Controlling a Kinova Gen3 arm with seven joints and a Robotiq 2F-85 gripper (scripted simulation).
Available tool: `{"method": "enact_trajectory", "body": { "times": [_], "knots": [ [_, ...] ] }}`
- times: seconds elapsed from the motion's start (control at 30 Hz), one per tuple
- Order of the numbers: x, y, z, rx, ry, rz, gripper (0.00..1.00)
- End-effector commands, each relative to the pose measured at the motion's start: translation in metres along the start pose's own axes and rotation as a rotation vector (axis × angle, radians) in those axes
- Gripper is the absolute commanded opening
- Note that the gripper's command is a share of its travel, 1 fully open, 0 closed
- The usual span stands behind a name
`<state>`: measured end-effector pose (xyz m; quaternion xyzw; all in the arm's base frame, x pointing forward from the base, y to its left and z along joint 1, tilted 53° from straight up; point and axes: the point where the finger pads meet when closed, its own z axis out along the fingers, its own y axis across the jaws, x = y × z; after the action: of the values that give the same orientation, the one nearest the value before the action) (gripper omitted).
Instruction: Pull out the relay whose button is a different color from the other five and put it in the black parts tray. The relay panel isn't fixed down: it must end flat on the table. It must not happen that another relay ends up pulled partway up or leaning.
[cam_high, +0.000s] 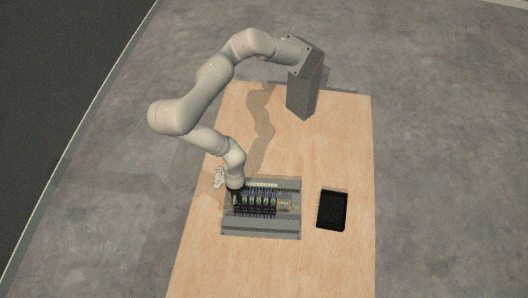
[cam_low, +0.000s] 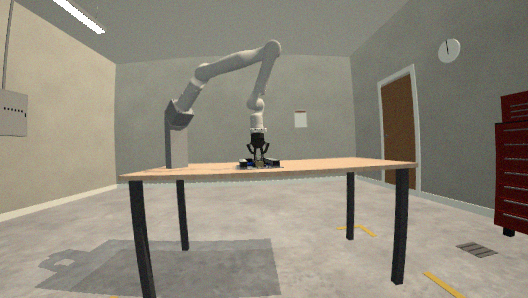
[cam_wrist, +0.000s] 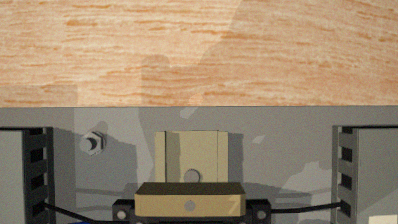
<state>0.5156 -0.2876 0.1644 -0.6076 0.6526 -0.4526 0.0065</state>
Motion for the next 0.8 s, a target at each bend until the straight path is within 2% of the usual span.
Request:
{"method": "enact_trajectory", "body": {
  "times": [0.0, 0.77],
  "knots": [
    [0.0020, 0.0006, -0.0010, 0.013, 0.001, 0.009, 0.00],
    [0.0018, 0.0014, -0.0013, 0.048, 0.001, 0.009, 0.00]
  ]
}}
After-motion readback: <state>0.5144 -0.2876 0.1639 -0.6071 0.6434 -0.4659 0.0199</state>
